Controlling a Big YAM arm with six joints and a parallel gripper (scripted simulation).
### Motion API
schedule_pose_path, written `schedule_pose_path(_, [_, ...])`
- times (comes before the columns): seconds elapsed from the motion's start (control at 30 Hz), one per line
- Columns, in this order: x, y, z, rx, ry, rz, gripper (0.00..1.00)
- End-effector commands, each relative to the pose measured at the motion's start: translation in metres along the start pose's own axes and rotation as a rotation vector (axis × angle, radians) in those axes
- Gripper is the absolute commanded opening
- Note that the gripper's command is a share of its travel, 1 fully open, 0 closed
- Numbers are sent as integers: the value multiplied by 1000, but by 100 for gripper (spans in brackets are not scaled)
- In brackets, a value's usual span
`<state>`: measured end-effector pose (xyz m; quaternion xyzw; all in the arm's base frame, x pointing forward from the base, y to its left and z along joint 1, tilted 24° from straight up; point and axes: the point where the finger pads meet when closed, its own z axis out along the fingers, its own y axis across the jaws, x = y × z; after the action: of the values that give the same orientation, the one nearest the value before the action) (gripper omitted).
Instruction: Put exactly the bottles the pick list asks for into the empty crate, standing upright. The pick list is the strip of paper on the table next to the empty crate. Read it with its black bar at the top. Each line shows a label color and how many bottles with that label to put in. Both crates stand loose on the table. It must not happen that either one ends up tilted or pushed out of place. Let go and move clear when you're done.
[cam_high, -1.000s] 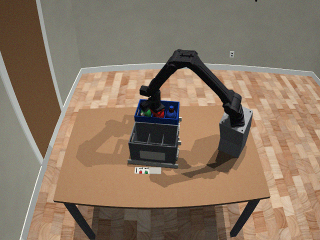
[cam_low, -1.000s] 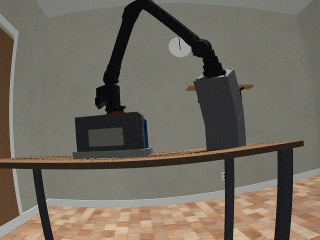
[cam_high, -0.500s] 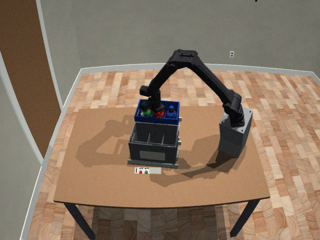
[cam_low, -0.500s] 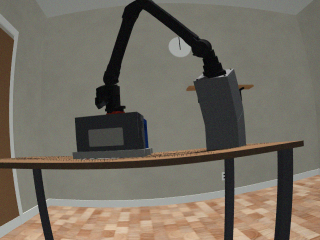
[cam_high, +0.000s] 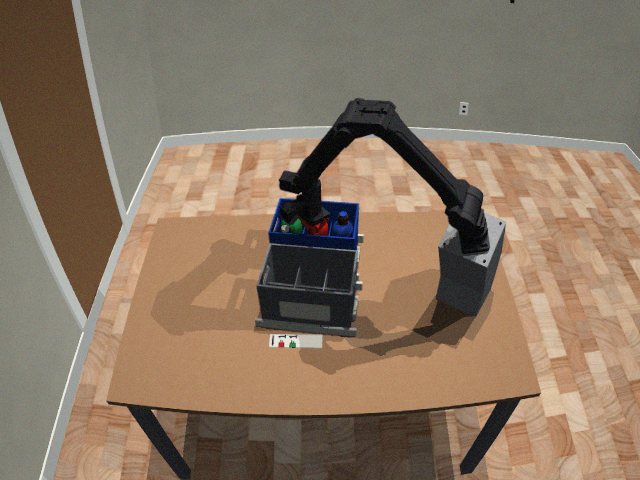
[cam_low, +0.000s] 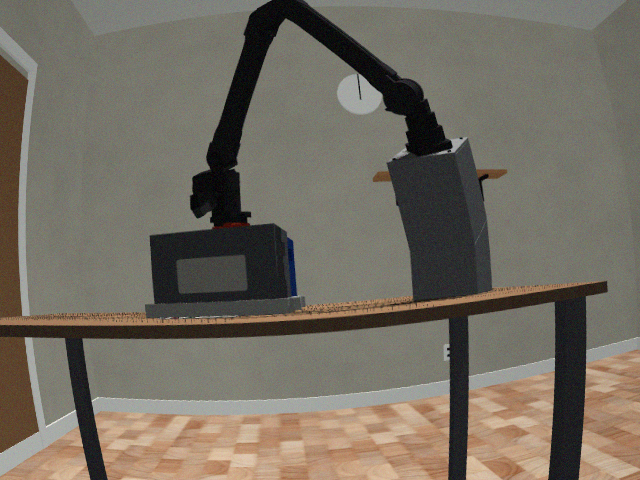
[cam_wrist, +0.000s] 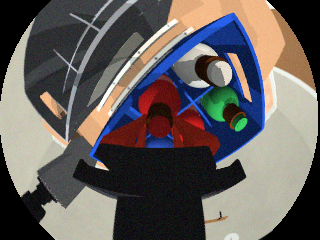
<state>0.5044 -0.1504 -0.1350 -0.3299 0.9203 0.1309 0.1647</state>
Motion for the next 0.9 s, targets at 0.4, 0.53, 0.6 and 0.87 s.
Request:
schedule_pose_path(0.4, [-10, 3, 1, 12, -6, -13, 0])
schedule_pose_path(0.53, [-10, 3, 1, 12, -6, -12, 0])
schedule_pose_path(0.6, [-9, 3, 2, 10, -5, -11, 0])
schedule_pose_path(0.87, [-9, 4, 3, 9, -4, -10, 0])
